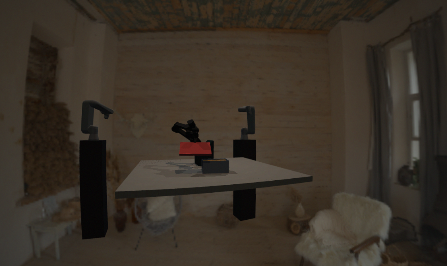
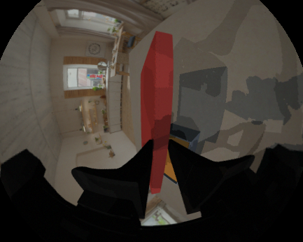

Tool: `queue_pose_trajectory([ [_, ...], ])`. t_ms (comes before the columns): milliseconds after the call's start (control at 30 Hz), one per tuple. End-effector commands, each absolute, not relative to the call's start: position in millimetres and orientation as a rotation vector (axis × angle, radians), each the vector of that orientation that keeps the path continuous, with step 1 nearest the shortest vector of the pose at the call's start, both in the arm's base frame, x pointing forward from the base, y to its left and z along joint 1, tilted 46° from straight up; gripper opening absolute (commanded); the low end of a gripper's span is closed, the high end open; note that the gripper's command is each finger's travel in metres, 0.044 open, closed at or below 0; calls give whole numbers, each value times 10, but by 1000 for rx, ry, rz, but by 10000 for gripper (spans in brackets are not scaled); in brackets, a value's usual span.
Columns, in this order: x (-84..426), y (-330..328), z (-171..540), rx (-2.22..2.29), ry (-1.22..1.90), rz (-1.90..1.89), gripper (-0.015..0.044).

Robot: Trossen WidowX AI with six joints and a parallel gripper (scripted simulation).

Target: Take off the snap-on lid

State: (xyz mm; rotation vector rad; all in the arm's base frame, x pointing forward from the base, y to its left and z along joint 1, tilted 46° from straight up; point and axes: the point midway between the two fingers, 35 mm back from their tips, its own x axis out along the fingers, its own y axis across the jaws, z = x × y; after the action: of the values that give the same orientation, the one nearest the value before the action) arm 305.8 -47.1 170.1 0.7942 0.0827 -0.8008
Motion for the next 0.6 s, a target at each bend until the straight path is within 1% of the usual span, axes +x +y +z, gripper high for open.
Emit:
queue_pose_trajectory([
  [0, 3052, -496, 1788, 799, 80, -787, 0],
  [567, 2955, -720, 2029, 798, 79, -787, 0],
])
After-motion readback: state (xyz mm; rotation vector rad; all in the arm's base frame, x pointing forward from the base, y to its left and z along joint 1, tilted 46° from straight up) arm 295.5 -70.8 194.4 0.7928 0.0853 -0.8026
